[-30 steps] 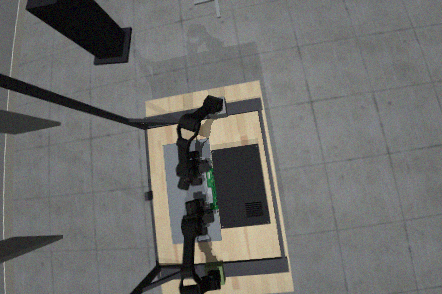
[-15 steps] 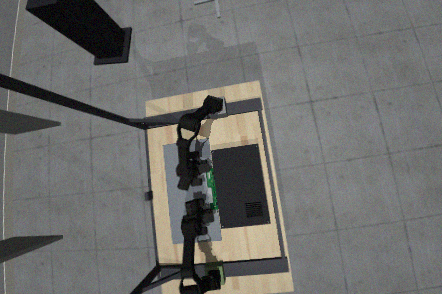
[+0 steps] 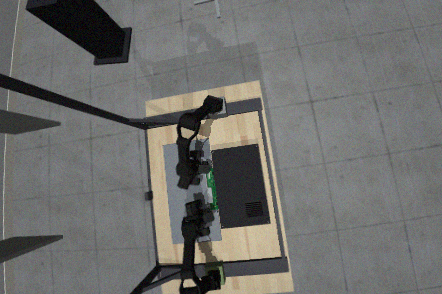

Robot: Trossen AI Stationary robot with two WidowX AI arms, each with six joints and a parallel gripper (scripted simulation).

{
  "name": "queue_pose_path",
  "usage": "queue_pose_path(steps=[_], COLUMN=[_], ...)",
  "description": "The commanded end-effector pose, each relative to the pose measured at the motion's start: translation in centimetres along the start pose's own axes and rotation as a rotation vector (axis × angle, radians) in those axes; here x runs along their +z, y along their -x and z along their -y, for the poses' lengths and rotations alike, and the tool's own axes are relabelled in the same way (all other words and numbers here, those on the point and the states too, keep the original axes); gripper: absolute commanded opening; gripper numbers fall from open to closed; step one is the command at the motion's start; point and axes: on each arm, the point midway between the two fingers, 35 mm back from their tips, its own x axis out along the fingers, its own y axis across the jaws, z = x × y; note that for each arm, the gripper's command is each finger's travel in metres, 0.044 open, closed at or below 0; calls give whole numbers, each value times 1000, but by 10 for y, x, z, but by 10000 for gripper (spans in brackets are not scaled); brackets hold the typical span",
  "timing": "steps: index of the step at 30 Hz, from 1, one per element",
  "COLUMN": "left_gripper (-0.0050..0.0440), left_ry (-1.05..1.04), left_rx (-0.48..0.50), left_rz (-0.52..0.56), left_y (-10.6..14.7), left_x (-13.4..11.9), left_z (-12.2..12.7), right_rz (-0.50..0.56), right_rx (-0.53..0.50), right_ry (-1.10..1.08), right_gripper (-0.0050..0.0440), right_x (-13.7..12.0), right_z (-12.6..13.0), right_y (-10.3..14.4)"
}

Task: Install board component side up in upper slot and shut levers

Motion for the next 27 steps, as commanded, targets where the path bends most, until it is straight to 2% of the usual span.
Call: queue_pose_path(steps=[1, 27], left_gripper=[8, 8], left_ry=[-116, -699], left_rx=[-32, -31], left_rz=[-9, -4], left_y=[12, 11], left_x=[-2, 7], left_z=[0, -19], right_rz=[1, 6], right_rx=[28, 26], right_ry=[107, 696], right_gripper=[8, 8], right_x=[2, 10], right_z=[3, 23], right_y=[9, 8])
